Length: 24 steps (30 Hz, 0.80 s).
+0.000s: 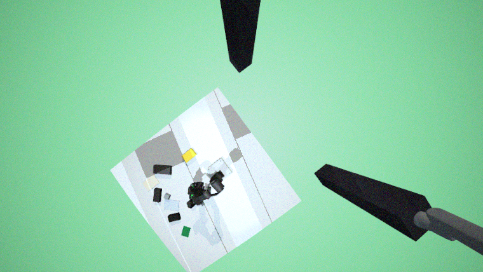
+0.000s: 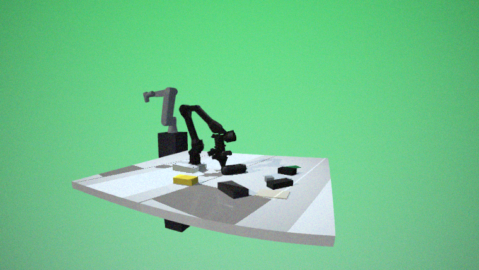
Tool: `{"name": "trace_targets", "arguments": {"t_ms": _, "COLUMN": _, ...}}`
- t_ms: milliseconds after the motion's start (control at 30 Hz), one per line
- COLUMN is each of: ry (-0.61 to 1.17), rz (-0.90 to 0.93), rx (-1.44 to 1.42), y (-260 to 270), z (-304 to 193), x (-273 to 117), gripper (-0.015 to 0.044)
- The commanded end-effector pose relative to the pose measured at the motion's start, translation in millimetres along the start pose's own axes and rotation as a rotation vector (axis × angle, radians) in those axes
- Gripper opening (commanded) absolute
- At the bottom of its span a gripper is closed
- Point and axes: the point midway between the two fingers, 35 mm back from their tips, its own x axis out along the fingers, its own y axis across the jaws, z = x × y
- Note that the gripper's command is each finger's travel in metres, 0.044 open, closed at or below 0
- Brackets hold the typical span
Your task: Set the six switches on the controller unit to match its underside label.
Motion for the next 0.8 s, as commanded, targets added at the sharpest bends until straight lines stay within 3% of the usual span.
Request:
{"name": "trace_targets", "arguments": {"t_ms": 0, "ry": -0.006, "rz": -0.001, "rx": -0.004, "y": -3.7, "z": 2.1, "x": 8.0, "gripper": 0.0000}}
{"name": "trace_targets", "arguments": {"t_ms": 767, "ry": -0.006, "rz": -0.001, "rx": -0.005, "y": -0.1, "z": 2.6, "x": 14.7, "gripper": 0.0000}}
